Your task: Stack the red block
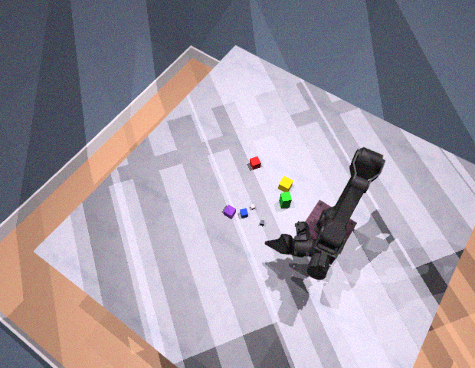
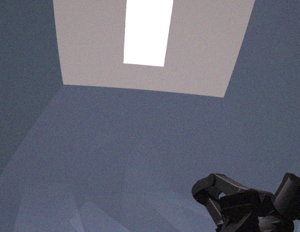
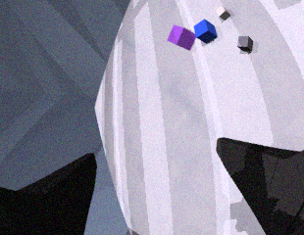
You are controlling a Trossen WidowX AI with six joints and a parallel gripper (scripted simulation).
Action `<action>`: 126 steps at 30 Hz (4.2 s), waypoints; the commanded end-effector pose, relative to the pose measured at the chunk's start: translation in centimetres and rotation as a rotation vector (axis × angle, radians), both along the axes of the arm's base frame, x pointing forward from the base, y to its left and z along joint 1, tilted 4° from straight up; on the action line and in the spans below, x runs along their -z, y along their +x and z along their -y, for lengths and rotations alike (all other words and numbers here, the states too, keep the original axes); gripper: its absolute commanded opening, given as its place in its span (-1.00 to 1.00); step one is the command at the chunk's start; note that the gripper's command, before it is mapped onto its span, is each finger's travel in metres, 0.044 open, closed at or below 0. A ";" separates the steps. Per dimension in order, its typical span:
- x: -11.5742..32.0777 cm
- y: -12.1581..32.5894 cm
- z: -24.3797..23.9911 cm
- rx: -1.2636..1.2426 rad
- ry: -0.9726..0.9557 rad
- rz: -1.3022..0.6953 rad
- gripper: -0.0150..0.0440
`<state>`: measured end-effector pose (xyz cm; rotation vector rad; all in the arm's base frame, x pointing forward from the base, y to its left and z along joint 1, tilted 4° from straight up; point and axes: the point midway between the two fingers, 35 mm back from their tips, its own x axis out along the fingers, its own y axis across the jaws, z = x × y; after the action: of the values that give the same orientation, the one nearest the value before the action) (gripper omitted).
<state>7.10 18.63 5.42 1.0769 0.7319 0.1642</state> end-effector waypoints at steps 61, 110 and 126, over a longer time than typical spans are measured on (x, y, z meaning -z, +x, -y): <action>0.2 26.9 8.0 -0.032 -0.938 -0.670 1.00; 7.5 33.6 24.4 -0.274 -0.747 -0.850 1.00; 10.0 33.6 24.5 -0.274 -0.747 -0.850 1.00</action>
<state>40.80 -5.95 -3.85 0.2803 1.5464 -0.3520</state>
